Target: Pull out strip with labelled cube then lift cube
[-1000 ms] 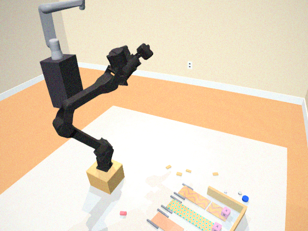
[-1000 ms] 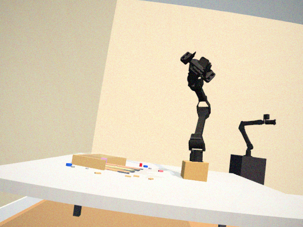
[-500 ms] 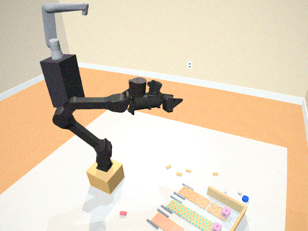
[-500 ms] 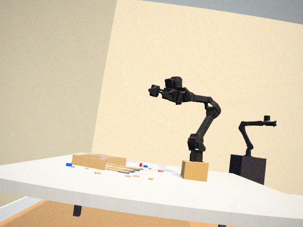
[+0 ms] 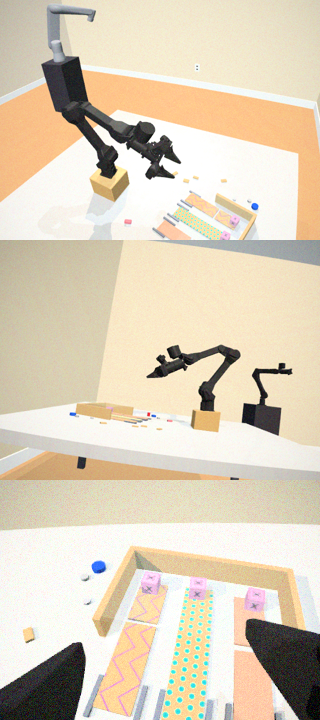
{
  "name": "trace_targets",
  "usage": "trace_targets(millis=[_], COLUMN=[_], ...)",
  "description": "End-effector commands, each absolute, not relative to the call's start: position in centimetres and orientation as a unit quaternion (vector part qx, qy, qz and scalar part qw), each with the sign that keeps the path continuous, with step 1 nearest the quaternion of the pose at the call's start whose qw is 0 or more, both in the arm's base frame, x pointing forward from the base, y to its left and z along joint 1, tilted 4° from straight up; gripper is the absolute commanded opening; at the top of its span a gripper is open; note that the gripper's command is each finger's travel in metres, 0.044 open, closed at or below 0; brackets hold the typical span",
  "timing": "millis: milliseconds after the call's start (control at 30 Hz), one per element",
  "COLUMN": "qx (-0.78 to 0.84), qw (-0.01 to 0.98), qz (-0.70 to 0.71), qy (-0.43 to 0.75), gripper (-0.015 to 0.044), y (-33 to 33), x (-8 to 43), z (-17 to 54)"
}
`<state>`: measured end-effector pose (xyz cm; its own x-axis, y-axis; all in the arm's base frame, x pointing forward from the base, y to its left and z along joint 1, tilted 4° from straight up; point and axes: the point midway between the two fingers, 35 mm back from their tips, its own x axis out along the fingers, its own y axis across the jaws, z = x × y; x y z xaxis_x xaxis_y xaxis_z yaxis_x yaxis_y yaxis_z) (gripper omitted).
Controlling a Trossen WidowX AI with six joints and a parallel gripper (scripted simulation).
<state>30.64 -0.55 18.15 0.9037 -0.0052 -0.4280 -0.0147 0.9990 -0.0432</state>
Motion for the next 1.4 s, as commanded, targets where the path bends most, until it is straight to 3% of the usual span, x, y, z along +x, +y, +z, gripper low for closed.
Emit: trace_targets(millis=[0, 600, 1100, 1367], qx=[0.01, 0.012, 0.083, 0.108], qw=[0.964, 0.963, 0.846, 0.742], qz=[-0.072, -0.076, -0.092, -0.117], qy=[0.256, 0.258, 0.518, 0.651], gripper=[0.04, 0.04, 0.0006, 0.0], y=[-4.0, -4.2, -4.0, -3.8], x=[29.3, 29.2, 35.6, 37.3], z=[15.0, 14.8, 10.1, 5.1])
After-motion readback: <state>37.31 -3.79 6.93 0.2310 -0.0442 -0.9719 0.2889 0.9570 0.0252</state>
